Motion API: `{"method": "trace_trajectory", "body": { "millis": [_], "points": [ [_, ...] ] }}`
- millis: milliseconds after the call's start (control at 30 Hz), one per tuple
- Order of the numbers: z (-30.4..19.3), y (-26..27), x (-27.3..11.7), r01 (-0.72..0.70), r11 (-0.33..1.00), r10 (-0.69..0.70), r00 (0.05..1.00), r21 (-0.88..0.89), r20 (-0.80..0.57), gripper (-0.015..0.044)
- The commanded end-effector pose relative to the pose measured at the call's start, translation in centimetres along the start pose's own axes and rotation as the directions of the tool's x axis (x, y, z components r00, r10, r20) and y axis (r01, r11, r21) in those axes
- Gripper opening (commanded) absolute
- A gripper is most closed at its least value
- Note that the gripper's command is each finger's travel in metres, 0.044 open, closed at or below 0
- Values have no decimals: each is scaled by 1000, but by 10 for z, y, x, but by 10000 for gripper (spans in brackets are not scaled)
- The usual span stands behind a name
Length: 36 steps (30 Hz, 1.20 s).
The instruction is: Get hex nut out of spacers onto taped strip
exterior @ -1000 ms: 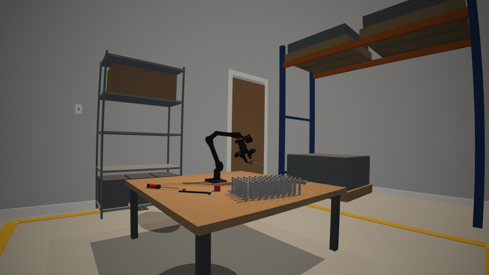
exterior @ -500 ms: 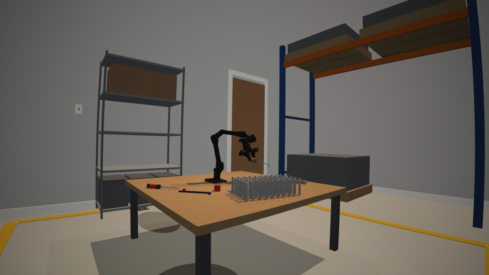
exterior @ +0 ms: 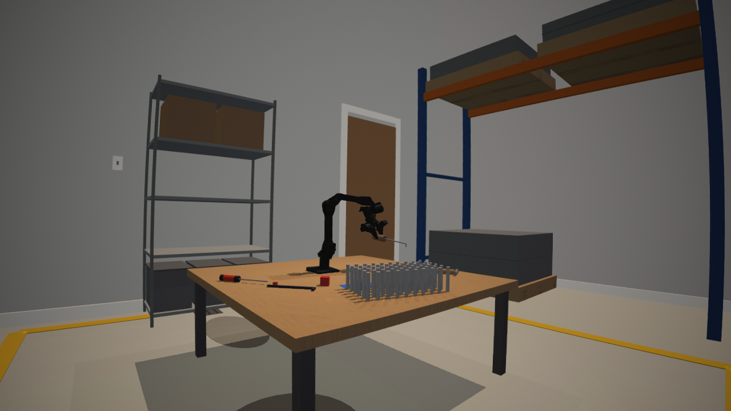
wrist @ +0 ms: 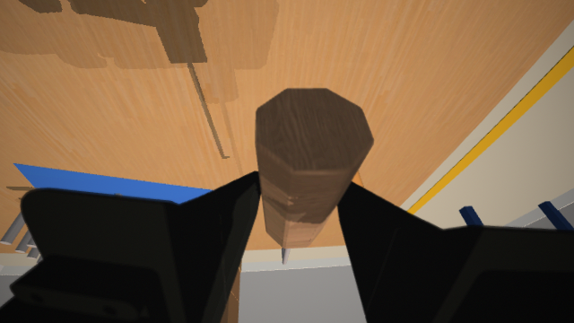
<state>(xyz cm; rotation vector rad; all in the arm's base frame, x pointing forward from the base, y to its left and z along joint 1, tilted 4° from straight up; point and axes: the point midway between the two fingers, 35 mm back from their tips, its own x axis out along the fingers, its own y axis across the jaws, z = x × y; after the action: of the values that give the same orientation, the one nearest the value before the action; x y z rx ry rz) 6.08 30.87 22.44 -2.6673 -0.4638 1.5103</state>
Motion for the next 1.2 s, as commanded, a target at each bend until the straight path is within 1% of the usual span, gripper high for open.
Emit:
{"method": "trace_trajectory", "body": {
  "millis": [0,500,933,1167],
  "points": [
    [14,-16,-7,15,1000,-15,1000,-22,-7,0],
    [87,-64,-35,69,990,-71,997,-125,-15,0],
    [162,-87,-66,130,969,-139,990,-212,-25,0],
    [167,-88,-66,134,967,-143,989,-217,-26,0]
  ]
}}
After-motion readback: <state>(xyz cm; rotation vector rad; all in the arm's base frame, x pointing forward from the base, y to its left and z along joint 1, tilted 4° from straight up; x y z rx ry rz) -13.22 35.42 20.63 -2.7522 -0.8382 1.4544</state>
